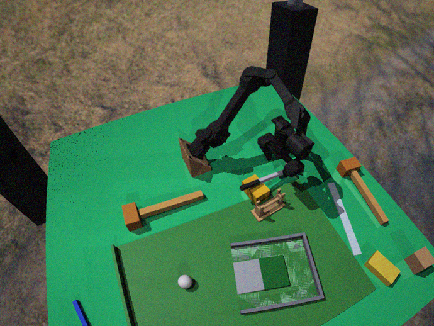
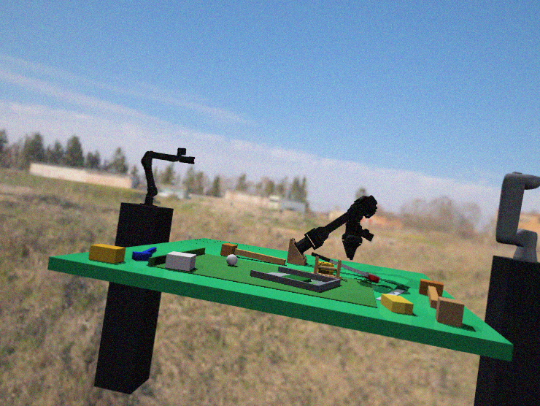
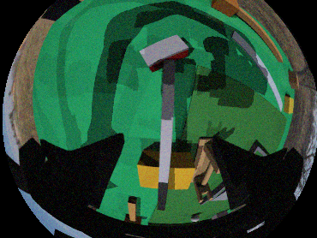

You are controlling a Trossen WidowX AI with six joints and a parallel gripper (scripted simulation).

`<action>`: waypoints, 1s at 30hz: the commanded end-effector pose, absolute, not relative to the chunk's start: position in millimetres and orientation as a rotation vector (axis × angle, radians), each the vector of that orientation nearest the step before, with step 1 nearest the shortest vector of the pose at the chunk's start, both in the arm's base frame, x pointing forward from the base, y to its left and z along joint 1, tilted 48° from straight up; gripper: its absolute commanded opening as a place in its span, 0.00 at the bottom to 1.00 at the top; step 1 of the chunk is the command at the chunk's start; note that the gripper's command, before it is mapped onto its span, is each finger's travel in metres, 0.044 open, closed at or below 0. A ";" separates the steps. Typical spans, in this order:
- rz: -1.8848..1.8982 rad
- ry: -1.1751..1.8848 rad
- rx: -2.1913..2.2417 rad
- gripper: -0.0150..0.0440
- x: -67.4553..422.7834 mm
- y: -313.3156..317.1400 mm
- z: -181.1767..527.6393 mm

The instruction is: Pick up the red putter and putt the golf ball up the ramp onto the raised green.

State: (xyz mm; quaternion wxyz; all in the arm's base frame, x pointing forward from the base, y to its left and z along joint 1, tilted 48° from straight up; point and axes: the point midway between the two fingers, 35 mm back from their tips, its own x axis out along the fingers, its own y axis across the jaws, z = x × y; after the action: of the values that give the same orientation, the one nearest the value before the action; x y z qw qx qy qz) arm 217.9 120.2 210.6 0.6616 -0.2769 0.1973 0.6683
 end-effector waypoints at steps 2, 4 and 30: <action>1.518 0.449 -0.630 1.00 218.3 131.0 199.9; 1.518 0.448 -0.629 1.00 217.5 135.4 196.9; 1.518 0.446 -0.629 1.00 218.7 166.7 169.5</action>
State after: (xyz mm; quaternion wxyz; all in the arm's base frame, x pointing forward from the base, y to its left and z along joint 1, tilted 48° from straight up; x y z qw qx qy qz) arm 218.9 163.0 172.8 0.6579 -0.2783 0.1954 0.6720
